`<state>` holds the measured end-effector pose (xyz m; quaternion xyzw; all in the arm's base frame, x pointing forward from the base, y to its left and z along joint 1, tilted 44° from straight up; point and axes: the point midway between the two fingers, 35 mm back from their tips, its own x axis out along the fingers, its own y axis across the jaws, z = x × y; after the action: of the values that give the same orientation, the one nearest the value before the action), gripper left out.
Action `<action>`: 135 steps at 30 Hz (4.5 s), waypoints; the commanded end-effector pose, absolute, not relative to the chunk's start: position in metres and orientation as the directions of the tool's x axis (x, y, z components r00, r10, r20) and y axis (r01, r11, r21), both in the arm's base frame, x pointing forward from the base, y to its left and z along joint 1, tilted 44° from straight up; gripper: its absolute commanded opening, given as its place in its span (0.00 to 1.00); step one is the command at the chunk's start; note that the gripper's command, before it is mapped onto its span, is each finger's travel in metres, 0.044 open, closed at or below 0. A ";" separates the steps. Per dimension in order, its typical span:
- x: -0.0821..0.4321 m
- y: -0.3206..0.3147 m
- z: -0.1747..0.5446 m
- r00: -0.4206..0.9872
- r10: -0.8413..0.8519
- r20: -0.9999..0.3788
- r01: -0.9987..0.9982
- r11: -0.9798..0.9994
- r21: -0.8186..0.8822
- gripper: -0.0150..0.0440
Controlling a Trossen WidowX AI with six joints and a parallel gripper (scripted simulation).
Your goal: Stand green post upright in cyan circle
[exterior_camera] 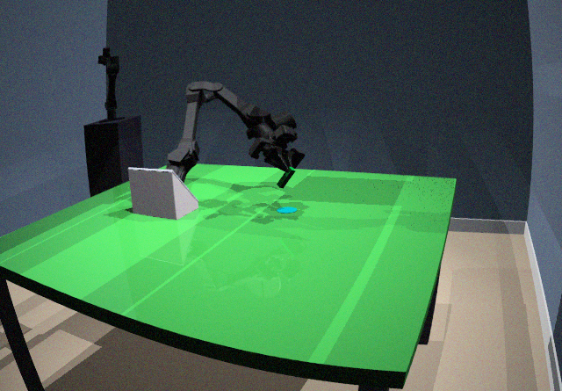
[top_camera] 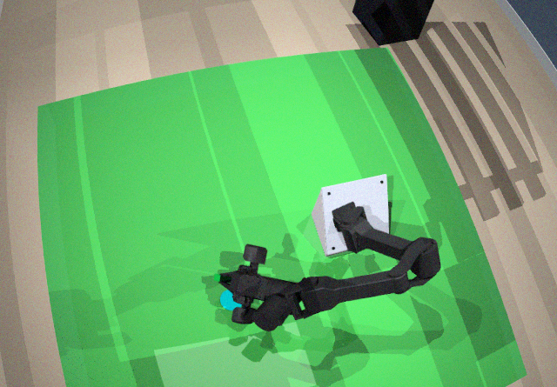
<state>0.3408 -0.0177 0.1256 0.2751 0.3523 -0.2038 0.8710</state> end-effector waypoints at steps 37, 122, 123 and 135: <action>0.330 -0.014 0.140 0.795 -0.283 -0.537 0.557 0.690 0.462 0.29; 0.320 0.040 0.101 0.866 -0.384 -0.320 0.495 0.570 0.656 0.29; 0.319 0.042 0.099 0.867 -0.384 -0.319 0.494 0.571 0.656 0.29; 0.323 0.059 0.080 0.867 -0.381 -0.320 0.493 0.572 0.655 0.29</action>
<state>0.3209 0.0540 0.0828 0.3887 0.0734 -0.2488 0.8841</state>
